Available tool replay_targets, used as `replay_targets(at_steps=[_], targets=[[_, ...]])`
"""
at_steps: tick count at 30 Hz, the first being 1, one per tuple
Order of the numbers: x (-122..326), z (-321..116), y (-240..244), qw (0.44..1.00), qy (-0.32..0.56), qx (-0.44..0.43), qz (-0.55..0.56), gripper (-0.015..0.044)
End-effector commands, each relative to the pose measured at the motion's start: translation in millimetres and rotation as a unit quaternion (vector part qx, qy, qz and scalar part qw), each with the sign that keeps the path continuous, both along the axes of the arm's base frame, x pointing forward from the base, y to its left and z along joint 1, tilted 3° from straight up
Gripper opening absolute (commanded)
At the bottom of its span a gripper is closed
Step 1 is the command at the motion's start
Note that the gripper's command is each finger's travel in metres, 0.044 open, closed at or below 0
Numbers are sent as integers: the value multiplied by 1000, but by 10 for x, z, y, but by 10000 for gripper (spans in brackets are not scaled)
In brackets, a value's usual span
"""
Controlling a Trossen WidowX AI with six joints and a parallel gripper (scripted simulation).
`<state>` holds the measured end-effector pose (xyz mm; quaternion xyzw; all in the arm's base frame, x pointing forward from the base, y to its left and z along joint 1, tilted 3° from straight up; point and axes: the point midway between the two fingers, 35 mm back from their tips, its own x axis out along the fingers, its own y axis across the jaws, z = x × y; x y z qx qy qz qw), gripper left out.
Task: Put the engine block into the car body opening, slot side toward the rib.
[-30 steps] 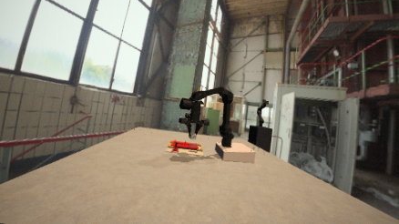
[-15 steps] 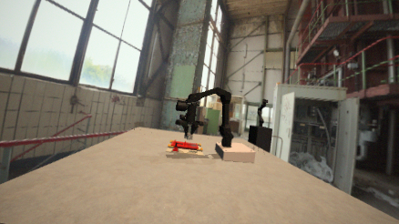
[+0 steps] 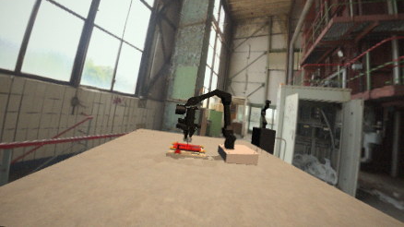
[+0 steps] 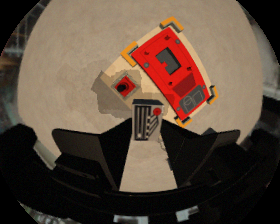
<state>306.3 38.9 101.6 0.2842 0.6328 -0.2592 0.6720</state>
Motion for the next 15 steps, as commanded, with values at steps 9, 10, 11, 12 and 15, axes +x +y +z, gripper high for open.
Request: replay_targets(at_steps=[9, 10, 11, 12, 15], targets=[[156, -120, -329, 992, -6, -8, 130, 0], [166, -130, -356, 990, -7, -9, 140, 0], [175, -140, -384, 989, -7, -10, 149, 0], [185, -150, -411, 987, -7, -11, 159, 0], [211, -180, -495, 982, -8, -14, 189, 0]])
